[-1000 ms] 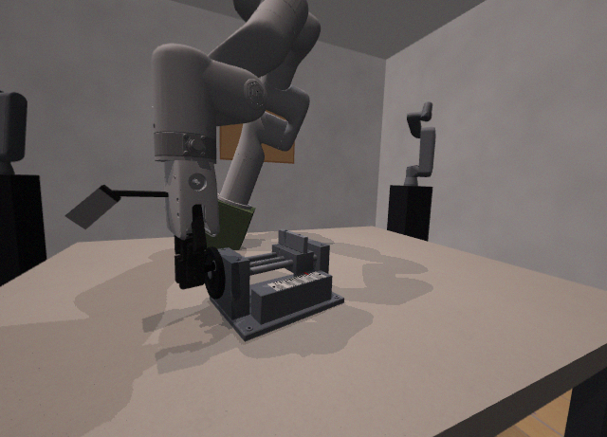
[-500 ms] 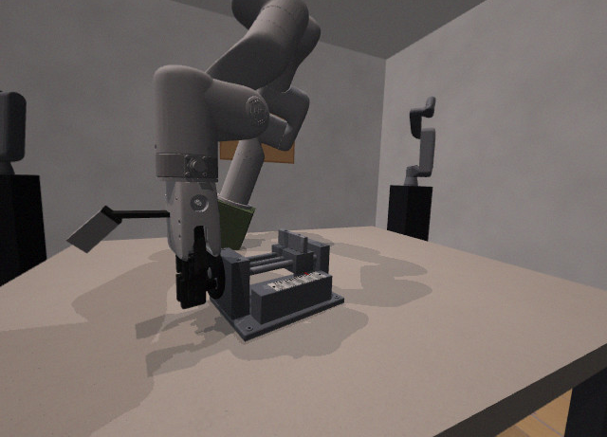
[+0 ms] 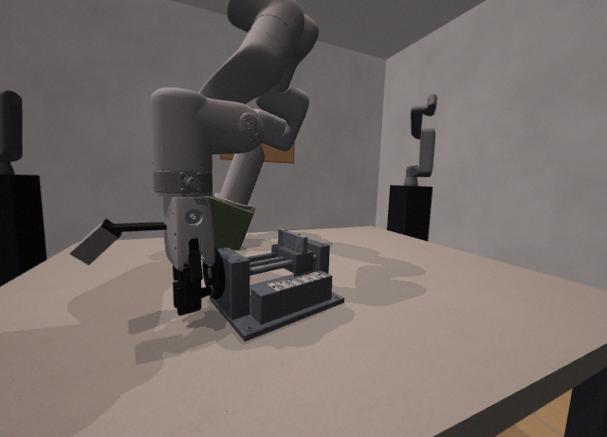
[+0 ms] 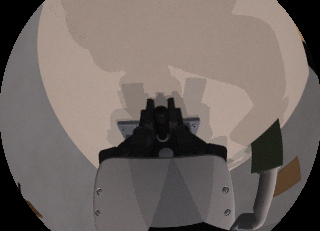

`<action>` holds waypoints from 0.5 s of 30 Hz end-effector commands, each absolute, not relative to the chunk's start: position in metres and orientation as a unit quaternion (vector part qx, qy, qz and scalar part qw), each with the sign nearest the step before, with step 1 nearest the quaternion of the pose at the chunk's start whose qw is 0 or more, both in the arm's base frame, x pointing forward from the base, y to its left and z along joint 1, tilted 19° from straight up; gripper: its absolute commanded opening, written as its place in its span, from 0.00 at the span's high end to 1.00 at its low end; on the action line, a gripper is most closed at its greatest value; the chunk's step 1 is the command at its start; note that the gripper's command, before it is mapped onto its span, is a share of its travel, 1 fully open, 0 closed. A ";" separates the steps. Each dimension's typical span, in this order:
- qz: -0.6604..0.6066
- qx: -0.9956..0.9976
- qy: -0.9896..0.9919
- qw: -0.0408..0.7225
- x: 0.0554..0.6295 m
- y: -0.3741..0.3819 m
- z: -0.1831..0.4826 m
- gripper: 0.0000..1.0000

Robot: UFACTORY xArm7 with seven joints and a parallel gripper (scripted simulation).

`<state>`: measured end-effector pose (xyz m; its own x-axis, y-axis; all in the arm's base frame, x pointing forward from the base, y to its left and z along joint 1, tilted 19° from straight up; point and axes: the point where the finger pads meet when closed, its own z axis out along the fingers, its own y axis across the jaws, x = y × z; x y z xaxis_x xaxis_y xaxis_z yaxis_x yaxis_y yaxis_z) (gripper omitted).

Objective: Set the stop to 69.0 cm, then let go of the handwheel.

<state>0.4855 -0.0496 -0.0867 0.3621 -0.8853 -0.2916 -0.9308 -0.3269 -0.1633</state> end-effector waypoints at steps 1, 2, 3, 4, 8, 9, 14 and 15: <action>0.071 -0.811 0.560 0.154 0.481 -0.053 -0.087 0.94; 0.071 -0.811 0.560 0.154 0.479 -0.053 -0.087 0.94; 0.071 -0.811 0.560 0.154 0.478 -0.054 -0.087 0.94; 0.071 -0.811 0.560 0.154 0.476 -0.055 -0.087 0.94; 0.071 -0.811 0.560 0.154 0.473 -0.056 -0.087 0.94; 0.071 -0.811 0.560 0.154 0.472 -0.057 -0.086 0.94; 0.071 -0.811 0.560 0.154 0.465 -0.061 -0.083 0.94; 0.071 -0.811 0.560 0.154 0.464 -0.061 -0.082 0.94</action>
